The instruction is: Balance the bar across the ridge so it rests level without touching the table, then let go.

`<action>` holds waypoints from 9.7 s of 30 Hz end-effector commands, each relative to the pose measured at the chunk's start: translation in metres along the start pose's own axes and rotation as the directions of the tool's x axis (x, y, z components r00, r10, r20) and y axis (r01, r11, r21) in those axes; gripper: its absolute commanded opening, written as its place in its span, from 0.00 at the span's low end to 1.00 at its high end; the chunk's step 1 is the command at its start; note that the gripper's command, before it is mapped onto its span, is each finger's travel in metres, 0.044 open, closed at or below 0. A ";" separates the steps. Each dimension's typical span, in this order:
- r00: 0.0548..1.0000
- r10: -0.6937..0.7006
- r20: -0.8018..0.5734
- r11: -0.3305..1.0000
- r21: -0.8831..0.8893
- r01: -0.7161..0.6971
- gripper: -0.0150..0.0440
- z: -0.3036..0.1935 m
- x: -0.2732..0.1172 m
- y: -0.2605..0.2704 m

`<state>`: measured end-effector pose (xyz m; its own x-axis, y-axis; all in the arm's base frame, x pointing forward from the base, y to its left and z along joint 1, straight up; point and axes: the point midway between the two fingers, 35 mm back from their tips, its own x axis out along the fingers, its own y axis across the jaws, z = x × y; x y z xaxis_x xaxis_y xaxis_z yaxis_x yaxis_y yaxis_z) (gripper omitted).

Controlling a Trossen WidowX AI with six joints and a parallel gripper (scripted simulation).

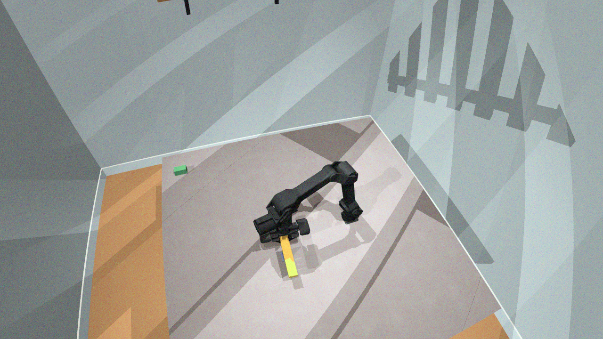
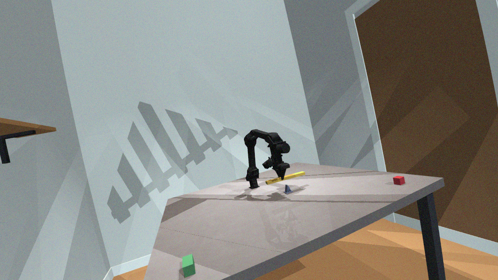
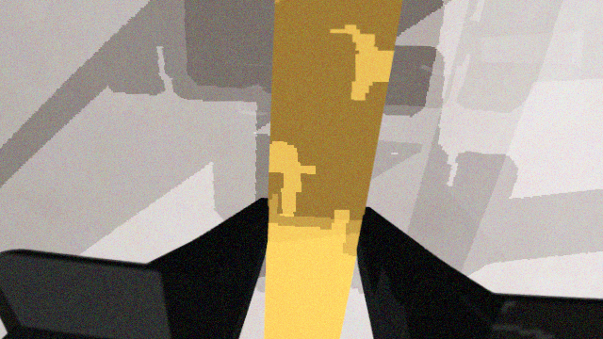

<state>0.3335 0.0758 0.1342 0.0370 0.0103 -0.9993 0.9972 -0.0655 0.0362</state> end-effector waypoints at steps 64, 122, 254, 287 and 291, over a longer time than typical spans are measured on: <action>1.000 -0.002 0.003 1.000 0.004 0.002 0.25 0.001 0.030 -0.002; 1.000 -0.002 0.003 1.000 0.004 0.002 0.25 0.001 0.035 -0.002; 1.000 -0.001 0.001 1.000 0.003 0.001 0.54 0.002 0.038 -0.002; 1.000 -0.001 0.001 1.000 0.003 0.001 0.57 0.002 0.038 -0.002; 1.000 -0.001 0.001 1.000 0.003 0.001 0.57 0.002 0.038 -0.002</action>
<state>0.3326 0.0747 0.0966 0.0363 0.0100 -0.9993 0.9970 -0.0685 0.0356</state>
